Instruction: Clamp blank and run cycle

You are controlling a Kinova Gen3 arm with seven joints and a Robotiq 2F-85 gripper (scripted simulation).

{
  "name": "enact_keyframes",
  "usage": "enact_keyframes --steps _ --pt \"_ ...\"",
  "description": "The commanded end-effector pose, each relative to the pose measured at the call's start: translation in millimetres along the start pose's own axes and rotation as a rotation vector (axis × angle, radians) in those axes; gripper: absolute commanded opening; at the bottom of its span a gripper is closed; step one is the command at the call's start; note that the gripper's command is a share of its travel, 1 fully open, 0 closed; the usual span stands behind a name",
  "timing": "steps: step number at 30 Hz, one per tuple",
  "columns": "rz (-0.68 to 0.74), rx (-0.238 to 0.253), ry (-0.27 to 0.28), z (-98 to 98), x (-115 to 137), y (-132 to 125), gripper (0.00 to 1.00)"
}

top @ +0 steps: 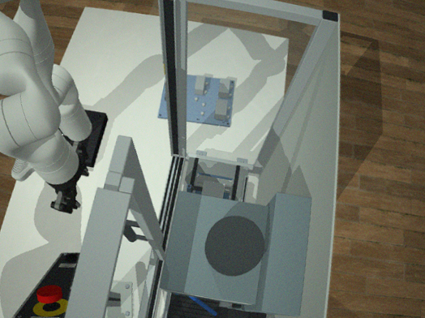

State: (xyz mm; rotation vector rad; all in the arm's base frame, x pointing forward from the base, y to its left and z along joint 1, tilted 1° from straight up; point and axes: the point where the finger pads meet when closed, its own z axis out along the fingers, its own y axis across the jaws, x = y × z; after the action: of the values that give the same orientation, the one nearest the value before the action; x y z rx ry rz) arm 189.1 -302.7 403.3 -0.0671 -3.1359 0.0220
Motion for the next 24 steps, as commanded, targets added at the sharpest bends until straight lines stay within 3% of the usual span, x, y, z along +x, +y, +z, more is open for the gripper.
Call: enact_keyframes --steps 1,20,24 --pt "0.000 0.001 -0.001 -0.4 0 0 0.80" --pt "0.000 0.001 -0.001 -0.4 0 0 0.80" --pt "0.000 0.001 -0.001 -0.4 0 -25 0.80"
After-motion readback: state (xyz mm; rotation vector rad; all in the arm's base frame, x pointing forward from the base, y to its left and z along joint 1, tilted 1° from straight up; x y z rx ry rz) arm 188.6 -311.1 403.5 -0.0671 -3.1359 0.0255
